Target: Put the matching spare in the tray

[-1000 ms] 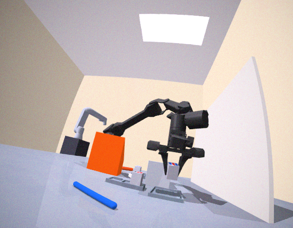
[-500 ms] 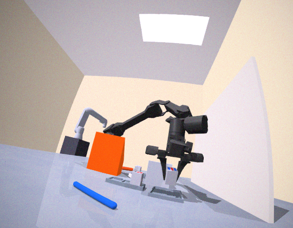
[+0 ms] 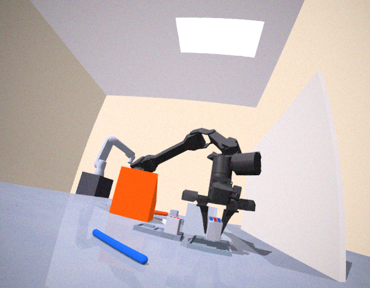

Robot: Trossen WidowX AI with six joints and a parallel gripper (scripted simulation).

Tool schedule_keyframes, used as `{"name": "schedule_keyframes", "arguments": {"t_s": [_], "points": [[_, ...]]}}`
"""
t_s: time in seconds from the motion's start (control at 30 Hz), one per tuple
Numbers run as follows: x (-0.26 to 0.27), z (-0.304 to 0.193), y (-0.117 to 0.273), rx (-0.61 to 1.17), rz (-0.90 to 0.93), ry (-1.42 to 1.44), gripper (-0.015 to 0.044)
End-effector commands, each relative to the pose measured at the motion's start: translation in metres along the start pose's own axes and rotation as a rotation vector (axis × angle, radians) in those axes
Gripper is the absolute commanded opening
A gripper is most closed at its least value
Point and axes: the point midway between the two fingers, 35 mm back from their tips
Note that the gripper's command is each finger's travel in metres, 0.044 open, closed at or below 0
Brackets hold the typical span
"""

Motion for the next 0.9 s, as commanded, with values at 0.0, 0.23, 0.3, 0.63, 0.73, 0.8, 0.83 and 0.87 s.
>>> {"name": "schedule_keyframes", "arguments": {"t_s": [0.0, 0.23, 0.3, 0.63, 0.73, 0.8, 0.83, 0.87], "points": [[-0.001, -0.001, -0.004, 0.003, 0.005, -0.006, 0.0000], [-0.001, -0.001, -0.004, 0.001, 0.000, 0.000, 0.0105], [-0.001, -0.001, -0.004, 0.001, 0.000, 0.000, 0.0157], [-0.001, -0.001, -0.004, 0.001, 0.000, 0.000, 0.0420], [0.001, 0.000, 0.007, -0.001, 0.001, -0.001, 0.0440], [0.003, 0.002, 0.039, -0.003, 0.002, -0.003, 0.0440], [0.002, 0.002, 0.058, -0.003, 0.003, -0.005, 0.0440], [0.001, 0.002, 0.077, -0.003, 0.003, -0.006, 0.0440]]}}
Point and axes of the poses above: the point midway between the two fingers, 35 mm back from their tips, its own y axis back along the fingers, its own x axis across the jaws, z = x × y, and after that the axes turned 2 degrees about -y, right-handed
